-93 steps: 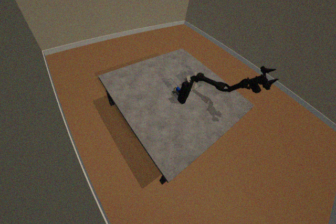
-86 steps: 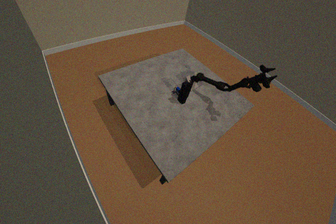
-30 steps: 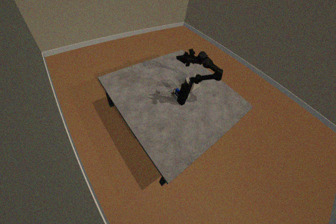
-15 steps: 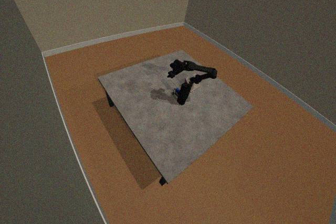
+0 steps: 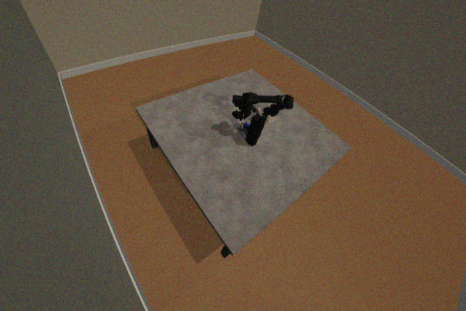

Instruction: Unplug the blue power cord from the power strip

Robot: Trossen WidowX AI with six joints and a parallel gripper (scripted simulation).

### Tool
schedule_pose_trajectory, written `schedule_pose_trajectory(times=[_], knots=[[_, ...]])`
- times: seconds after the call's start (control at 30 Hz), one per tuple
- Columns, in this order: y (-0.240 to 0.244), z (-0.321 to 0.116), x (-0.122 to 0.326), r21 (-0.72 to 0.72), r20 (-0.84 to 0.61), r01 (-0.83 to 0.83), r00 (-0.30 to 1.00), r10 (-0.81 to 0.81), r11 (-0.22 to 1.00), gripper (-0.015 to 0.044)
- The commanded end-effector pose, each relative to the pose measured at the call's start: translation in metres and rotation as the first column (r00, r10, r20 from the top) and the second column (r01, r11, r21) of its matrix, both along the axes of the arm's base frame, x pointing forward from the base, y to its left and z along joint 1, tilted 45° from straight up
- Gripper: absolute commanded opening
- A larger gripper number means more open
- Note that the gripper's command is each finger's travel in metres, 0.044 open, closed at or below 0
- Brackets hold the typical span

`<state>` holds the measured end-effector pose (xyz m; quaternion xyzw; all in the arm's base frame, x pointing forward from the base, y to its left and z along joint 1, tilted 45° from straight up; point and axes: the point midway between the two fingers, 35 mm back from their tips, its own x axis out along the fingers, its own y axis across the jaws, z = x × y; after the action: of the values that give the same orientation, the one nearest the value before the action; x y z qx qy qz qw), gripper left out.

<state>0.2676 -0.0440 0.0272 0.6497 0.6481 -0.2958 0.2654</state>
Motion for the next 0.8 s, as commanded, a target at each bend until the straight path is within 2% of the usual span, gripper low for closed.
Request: schedule_pose_trajectory(times=[0.0,0.77], knots=[[0.006,-0.002,-0.004,0.028,-0.03,0.006,1.0,-0.005,1.0,0.016],[0.025,0.018,-0.001,0.029,-0.03,0.006,1.0,-0.005,1.0,0.016]])
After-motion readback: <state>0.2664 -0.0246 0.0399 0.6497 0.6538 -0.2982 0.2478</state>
